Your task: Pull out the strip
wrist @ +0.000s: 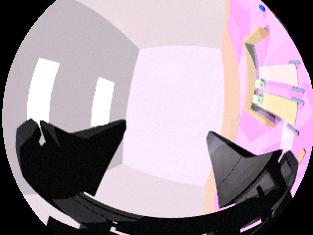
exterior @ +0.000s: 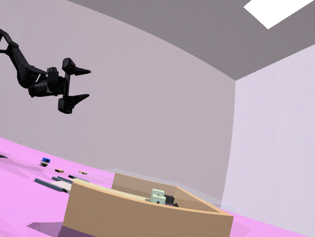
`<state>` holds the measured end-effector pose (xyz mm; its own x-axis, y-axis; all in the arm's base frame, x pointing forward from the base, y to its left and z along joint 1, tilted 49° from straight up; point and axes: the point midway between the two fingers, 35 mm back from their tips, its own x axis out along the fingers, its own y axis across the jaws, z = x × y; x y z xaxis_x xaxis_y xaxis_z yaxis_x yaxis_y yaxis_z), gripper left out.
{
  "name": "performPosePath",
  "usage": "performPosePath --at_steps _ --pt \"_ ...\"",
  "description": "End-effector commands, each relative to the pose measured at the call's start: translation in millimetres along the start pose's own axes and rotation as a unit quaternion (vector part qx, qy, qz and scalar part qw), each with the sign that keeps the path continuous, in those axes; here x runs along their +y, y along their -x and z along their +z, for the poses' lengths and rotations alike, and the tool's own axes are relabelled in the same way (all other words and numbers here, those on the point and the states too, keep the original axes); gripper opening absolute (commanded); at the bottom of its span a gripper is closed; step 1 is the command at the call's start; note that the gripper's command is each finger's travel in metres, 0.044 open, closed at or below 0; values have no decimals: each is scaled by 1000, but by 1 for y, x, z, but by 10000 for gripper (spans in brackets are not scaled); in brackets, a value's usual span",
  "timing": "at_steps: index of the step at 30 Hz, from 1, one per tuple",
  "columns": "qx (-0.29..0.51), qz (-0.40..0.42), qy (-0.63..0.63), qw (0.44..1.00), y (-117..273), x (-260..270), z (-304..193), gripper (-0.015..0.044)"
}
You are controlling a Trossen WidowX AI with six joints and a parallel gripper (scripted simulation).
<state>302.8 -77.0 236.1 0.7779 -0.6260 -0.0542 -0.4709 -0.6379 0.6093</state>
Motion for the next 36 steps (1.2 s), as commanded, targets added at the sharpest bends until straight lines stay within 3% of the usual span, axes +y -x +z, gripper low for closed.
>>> performPosePath --at_steps 1,6,12,25,36 --pt "0 -3 9 1000 -1 -1 1 400" --pt "14 -97 240 966 -33 -28 31 400" --pt "85 -216 475 849 -58 -55 85 400" --pt "249 -282 629 681 -58 -70 147 400" --pt "403 -219 683 569 -39 -63 183 400"
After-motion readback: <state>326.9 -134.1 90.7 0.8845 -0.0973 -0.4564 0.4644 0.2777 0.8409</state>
